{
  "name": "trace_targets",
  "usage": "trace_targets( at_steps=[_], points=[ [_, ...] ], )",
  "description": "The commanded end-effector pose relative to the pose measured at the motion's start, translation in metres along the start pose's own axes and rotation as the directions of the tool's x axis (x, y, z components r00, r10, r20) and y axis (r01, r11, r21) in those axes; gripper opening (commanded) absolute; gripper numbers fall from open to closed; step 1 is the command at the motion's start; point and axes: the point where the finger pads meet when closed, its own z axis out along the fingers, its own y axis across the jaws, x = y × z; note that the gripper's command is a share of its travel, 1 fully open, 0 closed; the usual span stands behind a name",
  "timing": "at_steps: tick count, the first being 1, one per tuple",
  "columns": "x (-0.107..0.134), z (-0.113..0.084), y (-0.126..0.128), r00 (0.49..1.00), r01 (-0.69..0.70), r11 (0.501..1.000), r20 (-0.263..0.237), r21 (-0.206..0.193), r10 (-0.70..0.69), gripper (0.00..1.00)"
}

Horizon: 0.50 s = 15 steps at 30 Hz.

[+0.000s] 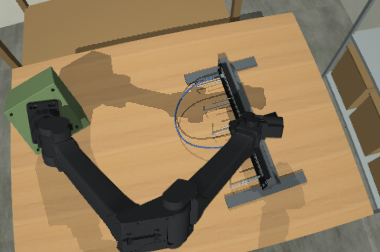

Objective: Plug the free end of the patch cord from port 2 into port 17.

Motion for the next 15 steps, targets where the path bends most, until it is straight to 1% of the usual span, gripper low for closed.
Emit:
trace_targets(
  at_steps=[1, 15],
  points=[
    [-0.0033, 0.0062, 0.0016, 1.000, -0.013, 1.000, -0.007, 0.000, 0.013, 0.00],
    [-0.0044, 0.0081, -0.0023, 1.000, -0.022, 1.000, -0.008, 0.003, 0.022, 0.00]
  ],
)
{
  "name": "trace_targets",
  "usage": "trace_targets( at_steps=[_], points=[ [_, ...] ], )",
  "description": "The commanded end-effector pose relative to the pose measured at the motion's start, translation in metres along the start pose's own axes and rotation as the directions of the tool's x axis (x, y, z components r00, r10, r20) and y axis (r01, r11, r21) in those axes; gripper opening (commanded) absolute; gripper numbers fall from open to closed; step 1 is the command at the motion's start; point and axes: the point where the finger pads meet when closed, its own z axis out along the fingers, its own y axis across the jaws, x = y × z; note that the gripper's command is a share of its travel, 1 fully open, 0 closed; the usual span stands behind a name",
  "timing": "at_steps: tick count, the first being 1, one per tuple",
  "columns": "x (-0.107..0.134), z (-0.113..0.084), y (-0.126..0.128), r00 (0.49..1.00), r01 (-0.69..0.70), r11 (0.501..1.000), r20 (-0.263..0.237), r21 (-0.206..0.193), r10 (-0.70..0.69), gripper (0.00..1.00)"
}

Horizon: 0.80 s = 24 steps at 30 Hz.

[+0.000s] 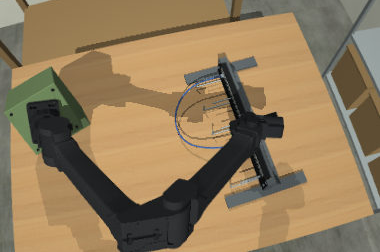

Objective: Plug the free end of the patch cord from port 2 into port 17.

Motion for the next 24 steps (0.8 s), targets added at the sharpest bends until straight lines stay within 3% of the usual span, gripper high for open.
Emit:
trace_targets(
  at_steps=[1, 24],
  points=[
    [-0.0030, 0.0084, -0.0016, 1.000, -0.019, 1.000, -0.010, 0.002, 0.019, 0.00],
    [-0.0012, 0.0099, -0.0014, 1.000, -0.017, 1.000, -0.012, 0.002, 0.017, 0.00]
  ],
)
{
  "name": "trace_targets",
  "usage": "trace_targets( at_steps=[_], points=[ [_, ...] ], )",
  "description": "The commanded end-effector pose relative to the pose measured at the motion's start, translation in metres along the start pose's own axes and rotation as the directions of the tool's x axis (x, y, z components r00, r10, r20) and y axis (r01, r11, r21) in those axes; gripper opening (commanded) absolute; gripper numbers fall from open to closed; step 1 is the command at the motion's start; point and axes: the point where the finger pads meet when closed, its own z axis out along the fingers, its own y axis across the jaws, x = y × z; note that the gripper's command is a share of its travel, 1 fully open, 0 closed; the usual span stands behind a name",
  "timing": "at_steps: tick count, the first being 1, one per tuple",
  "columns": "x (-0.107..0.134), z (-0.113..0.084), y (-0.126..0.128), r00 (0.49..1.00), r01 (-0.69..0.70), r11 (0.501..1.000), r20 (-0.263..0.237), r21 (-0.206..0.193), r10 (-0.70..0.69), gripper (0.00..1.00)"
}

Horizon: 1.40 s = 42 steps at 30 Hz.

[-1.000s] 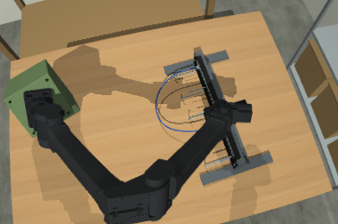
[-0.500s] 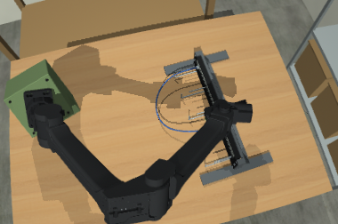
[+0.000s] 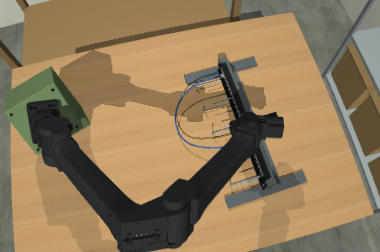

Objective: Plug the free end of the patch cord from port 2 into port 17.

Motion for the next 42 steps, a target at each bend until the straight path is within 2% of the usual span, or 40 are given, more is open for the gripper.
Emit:
trace_targets(
  at_steps=[1, 42],
  points=[
    [-0.0013, 0.0098, -0.0015, 1.000, -0.016, 1.000, -0.011, 0.002, 0.016, 0.00],
    [-0.0043, 0.0104, -0.0029, 1.000, 0.005, 1.000, -0.008, 0.002, -0.005, 0.00]
  ],
)
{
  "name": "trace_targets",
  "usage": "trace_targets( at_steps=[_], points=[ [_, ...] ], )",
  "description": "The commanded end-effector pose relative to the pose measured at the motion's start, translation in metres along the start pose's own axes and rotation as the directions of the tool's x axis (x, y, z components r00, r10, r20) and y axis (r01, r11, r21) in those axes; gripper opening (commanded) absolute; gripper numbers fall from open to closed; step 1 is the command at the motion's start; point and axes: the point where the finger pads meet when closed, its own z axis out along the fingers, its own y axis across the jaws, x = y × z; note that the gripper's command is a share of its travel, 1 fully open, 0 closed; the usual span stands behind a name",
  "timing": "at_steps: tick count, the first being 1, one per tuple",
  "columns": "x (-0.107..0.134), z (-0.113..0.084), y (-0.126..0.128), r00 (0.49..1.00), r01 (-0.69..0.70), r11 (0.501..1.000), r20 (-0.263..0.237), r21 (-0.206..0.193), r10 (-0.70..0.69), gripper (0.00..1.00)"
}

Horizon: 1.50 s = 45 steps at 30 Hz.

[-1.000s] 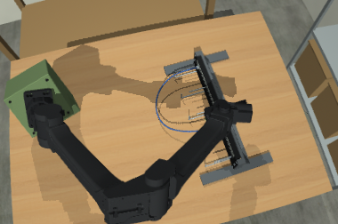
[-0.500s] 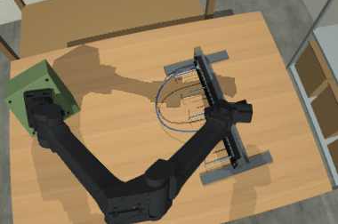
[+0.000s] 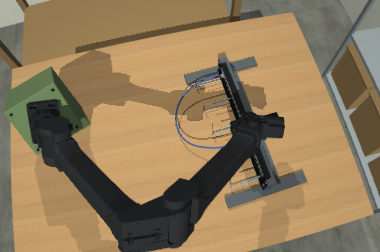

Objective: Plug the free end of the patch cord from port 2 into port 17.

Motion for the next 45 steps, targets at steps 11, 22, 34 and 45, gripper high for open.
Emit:
trace_targets(
  at_steps=[11, 22, 34, 45],
  points=[
    [0.0021, 0.0103, -0.0010, 1.000, 0.021, 1.000, -0.019, -0.001, -0.021, 0.00],
    [0.0029, 0.0106, -0.0009, 1.000, 0.023, 1.000, -0.020, -0.001, -0.023, 0.00],
    [0.0000, 0.0099, -0.0026, 1.000, 0.018, 1.000, -0.023, 0.001, -0.018, 0.00],
    [-0.0041, 0.0092, -0.0046, 1.000, -0.009, 1.000, -0.019, 0.006, 0.010, 0.00]
  ],
)
